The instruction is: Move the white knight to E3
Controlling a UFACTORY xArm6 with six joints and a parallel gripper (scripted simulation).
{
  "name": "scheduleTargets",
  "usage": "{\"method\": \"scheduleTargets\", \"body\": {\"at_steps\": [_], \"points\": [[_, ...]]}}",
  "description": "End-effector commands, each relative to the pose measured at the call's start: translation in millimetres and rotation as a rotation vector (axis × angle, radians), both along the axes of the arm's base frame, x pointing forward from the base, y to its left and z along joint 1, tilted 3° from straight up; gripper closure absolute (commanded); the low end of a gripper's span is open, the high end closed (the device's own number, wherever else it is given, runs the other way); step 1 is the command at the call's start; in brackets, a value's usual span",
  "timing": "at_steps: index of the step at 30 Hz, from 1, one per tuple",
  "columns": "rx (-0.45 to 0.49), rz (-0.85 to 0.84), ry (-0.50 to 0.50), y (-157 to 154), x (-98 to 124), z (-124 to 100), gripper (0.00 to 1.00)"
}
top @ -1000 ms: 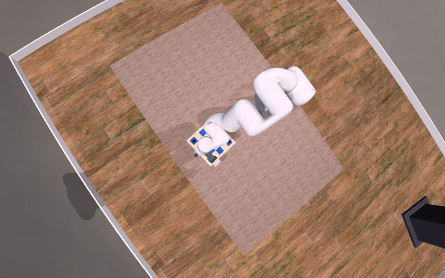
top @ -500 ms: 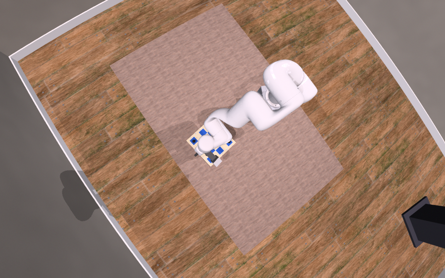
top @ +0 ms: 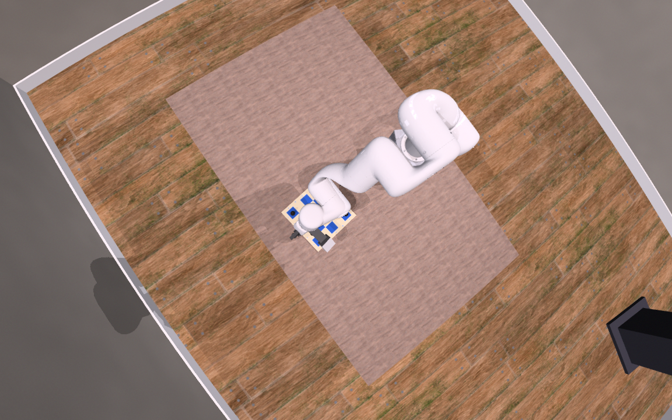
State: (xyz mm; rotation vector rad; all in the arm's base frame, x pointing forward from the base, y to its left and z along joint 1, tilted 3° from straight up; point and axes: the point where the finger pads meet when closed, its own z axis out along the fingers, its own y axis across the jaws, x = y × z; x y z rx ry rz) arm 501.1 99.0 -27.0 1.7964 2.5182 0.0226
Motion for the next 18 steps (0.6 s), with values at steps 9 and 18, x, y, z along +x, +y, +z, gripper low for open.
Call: {"method": "scheduleTargets", "body": {"at_steps": [9, 18], "points": [[0.001, 0.0, -0.004, 0, 2, 2, 0.0], [0.001, 0.0, -0.004, 1, 1, 13, 0.0]]}}
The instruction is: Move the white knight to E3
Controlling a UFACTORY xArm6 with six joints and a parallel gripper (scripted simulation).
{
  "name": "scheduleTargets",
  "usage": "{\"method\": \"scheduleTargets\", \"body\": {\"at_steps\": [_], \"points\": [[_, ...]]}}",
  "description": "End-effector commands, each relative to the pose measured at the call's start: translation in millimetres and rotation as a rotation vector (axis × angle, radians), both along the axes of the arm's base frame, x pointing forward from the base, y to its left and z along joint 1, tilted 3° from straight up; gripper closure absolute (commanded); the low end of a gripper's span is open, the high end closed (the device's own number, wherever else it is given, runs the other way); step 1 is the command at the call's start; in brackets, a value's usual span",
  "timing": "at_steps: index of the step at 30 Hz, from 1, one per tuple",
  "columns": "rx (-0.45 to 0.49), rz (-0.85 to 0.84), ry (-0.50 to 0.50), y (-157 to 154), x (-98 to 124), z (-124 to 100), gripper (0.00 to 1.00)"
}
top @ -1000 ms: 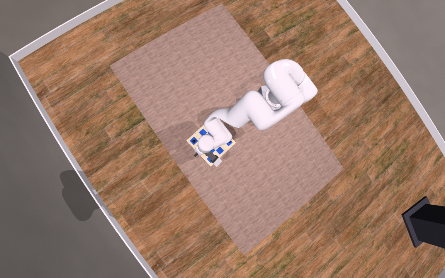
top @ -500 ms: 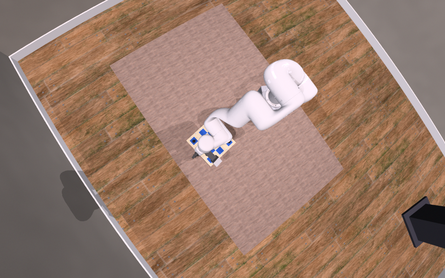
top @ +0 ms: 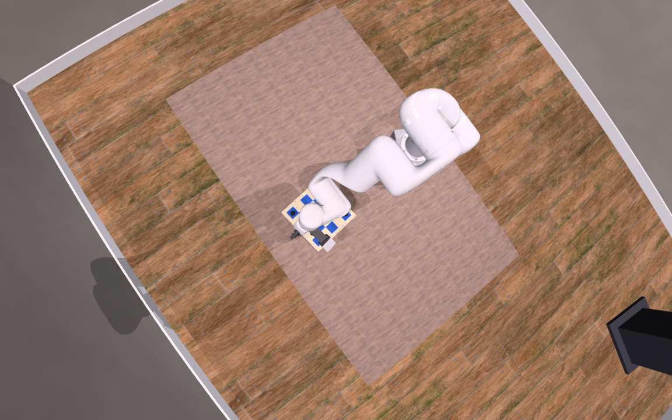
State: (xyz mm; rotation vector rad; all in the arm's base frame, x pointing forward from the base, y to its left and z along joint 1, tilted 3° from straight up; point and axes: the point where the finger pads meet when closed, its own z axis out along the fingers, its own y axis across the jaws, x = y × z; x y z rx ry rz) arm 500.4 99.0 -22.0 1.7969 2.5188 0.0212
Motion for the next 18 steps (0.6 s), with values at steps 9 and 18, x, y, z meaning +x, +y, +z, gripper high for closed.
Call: {"method": "scheduleTargets", "body": {"at_steps": [9, 18], "points": [[0.001, 0.0, -0.006, 1, 0, 44, 0.0], [0.001, 0.0, -0.006, 1, -1, 65, 0.0]]}}
